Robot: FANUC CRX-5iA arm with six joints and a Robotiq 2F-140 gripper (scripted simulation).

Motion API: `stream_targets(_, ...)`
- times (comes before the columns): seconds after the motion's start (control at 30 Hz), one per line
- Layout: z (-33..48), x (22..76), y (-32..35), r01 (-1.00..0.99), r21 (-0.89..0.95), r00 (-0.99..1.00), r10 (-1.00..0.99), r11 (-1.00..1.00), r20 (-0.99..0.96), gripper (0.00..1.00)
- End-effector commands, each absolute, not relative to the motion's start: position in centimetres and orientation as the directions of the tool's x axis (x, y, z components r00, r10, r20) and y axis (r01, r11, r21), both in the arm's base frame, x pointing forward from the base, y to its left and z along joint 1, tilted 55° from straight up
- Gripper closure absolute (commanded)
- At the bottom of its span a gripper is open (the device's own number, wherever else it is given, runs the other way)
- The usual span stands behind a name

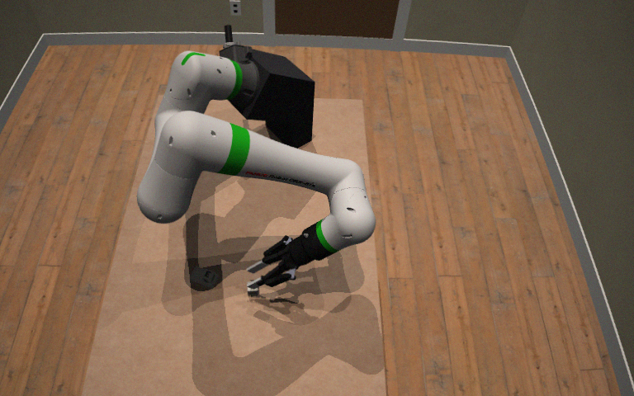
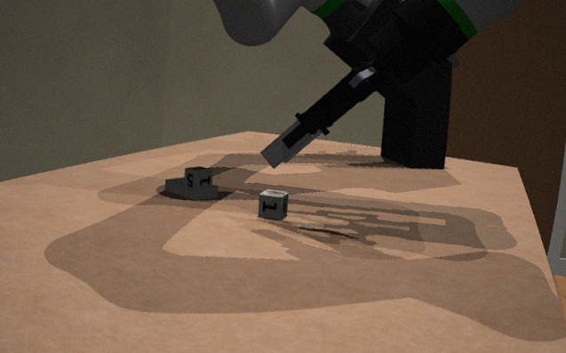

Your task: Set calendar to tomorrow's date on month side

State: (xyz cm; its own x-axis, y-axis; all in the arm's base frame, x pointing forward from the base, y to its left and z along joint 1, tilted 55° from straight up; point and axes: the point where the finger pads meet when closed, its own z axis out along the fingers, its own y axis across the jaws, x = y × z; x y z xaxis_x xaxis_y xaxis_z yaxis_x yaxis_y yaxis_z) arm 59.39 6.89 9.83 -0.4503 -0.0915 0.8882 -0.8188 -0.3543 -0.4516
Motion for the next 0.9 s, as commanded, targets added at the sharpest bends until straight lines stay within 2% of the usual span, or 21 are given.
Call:
stream_targets(0.0,9.8,59.5,6.8,-0.819,-0.452,-0.450,-0.092,-0.354,0.888,0.64)
stream_targets(0.87,7.5,61.7,4.5,-0.819,-0.452,-0.450,-0.092,-0.354,0.888,0.64)
